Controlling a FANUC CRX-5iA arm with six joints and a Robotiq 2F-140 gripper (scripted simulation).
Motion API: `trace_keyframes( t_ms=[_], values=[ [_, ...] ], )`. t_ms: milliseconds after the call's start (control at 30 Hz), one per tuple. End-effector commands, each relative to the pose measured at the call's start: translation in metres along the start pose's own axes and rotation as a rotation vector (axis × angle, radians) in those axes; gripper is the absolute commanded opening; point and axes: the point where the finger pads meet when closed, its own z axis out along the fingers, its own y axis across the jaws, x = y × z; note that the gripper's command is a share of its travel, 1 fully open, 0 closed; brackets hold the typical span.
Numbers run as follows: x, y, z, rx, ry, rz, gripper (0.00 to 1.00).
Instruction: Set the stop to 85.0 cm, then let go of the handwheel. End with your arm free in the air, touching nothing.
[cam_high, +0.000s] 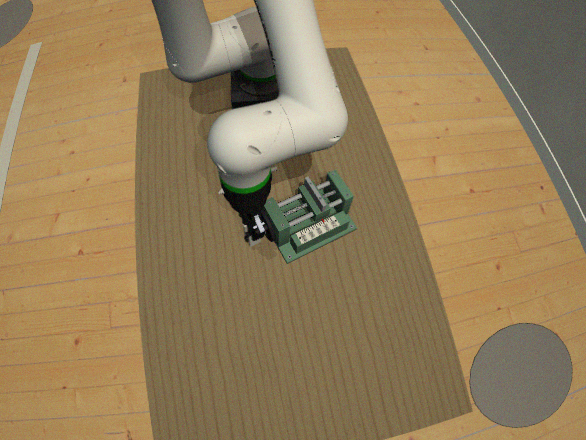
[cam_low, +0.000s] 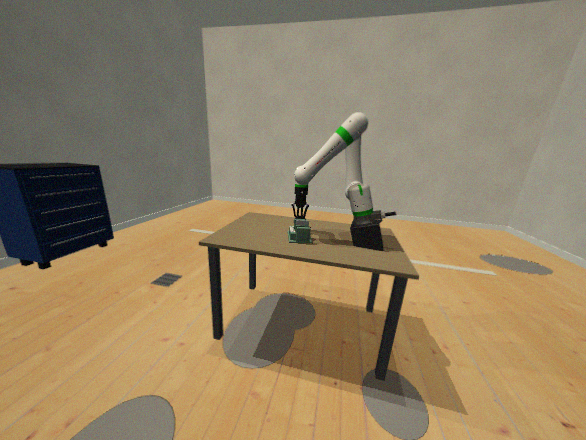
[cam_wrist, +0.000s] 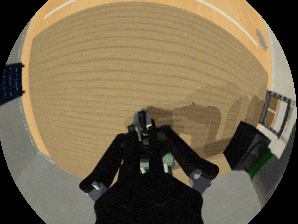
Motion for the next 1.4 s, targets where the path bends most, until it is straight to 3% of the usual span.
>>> trace_keyframes(
  t_ms=[0, 400, 1367],
  values=[
    [0.000, 0.006, 0.000, 0.000, 0.000, 0.000, 0.04],
    [0.000, 0.023, -0.008, 0.000, 0.000, 0.000, 0.04],
    [0.000, 0.032, -0.040, 0.000, 0.000, 0.000, 0.04]
  ],
)
